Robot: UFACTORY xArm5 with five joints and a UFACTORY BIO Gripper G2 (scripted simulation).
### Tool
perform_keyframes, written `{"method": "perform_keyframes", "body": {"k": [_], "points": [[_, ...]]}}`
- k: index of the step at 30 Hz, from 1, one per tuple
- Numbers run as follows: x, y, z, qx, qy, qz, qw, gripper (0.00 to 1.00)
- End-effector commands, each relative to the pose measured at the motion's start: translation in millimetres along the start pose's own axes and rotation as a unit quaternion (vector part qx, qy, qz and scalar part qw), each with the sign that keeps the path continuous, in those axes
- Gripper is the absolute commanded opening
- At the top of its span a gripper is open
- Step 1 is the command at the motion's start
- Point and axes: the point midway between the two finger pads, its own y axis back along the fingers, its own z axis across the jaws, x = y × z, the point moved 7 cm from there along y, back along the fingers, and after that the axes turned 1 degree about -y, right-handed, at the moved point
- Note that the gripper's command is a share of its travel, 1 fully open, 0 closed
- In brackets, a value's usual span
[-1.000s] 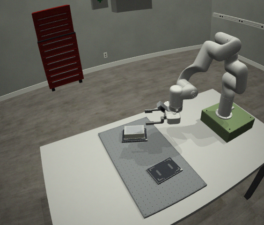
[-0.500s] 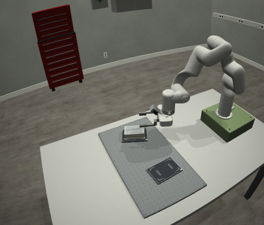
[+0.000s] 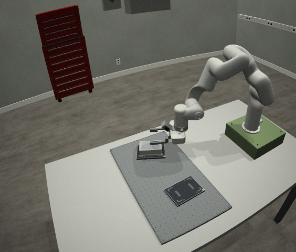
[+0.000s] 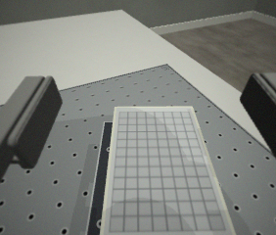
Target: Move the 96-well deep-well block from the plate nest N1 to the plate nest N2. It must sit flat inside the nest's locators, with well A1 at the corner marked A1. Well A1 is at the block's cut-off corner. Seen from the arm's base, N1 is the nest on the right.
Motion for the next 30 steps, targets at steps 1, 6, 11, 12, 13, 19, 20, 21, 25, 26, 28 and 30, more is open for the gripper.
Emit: {"method": "perform_keyframes", "body": {"k": [1,6,11,12,13,19,20,21,25,26,28,30], "points": [[12.4,-15.3,-10.2,-0.001,-0.007,-0.001,1.0000,0.37],[12.7,-15.6,-10.5,-0.001,-0.007,-0.001,1.0000,0.37],[12.7,-15.6,-10.5,-0.001,-0.007,-0.001,1.0000,0.37],[12.7,-15.6,-10.5,-0.001,-0.007,-0.001,1.0000,0.37],[12.7,-15.6,-10.5,-0.001,-0.007,-0.001,1.0000,0.37],[12.7,-15.6,-10.5,-0.001,-0.007,-0.001,1.0000,0.37],[12.7,-15.6,-10.5,-0.001,-0.007,-0.001,1.0000,0.37],[12.7,-15.6,-10.5,-0.001,-0.007,-0.001,1.0000,0.37],[19.4,-15.6,-10.5,-0.001,-0.007,-0.001,1.0000,0.37],[21.0,-15.6,-10.5,-0.001,-0.007,-0.001,1.0000,0.37],[24.4,-15.6,-10.5,-0.001,-0.007,-0.001,1.0000,0.37],[27.7,-15.5,-10.5,-0.001,-0.007,-0.001,1.0000,0.37]]}}
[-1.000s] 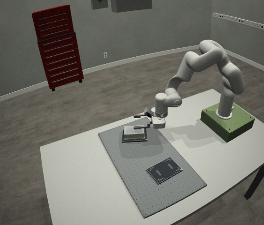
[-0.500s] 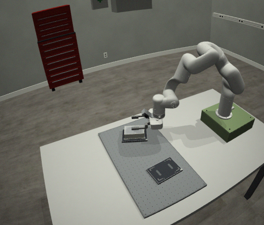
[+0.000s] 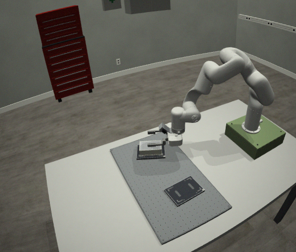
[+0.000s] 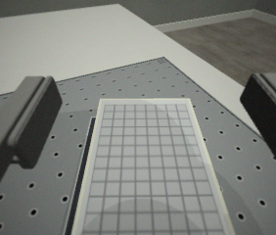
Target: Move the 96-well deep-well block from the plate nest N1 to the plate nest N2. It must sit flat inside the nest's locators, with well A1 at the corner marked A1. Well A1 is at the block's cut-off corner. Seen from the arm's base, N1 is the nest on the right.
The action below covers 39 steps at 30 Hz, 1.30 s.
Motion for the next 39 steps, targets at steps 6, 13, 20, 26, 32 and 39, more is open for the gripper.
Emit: {"method": "perform_keyframes", "body": {"k": [6,13,20,26,32,39], "points": [[12.4,-1.4,0.2,0.000,-0.007,-0.001,1.0000,0.37],[24.0,-1.4,0.1,0.000,-0.007,-0.001,1.0000,0.37],[34.0,-1.4,0.1,0.000,-0.007,-0.001,1.0000,0.37],[42.4,-1.3,0.1,0.000,-0.007,-0.001,1.0000,0.37],[50.7,-1.3,0.0,0.000,-0.007,-0.001,1.0000,0.37],[50.7,-1.3,0.0,0.000,-0.007,-0.001,1.0000,0.37]]}}
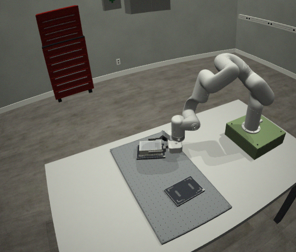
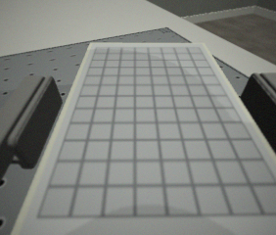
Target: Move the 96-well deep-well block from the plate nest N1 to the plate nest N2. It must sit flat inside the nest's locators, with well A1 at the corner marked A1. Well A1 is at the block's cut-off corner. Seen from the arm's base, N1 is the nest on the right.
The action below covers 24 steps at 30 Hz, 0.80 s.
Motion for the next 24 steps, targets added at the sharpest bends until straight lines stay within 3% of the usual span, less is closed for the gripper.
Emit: {"method": "perform_keyframes", "body": {"k": [1,24], "points": [[-1.0,-1.4,0.2,0.000,-0.007,-0.001,1.0000,0.37],[8.4,-1.3,0.2,0.000,-0.007,-0.001,1.0000,0.37]]}}
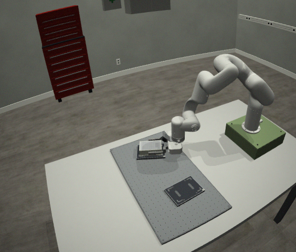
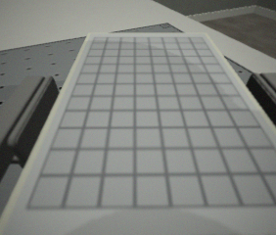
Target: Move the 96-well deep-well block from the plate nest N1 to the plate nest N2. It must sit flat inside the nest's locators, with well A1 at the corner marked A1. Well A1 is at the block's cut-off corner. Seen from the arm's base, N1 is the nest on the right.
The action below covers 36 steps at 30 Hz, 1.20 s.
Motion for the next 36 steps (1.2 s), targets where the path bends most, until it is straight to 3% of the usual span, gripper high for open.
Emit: {"method": "perform_keyframes", "body": {"k": [1,36], "points": [[2.0,-1.3,0.2,0.000,-0.007,-0.001,1.0000,0.37],[12.0,-1.2,0.2,0.000,-0.007,-0.001,1.0000,0.37]]}}
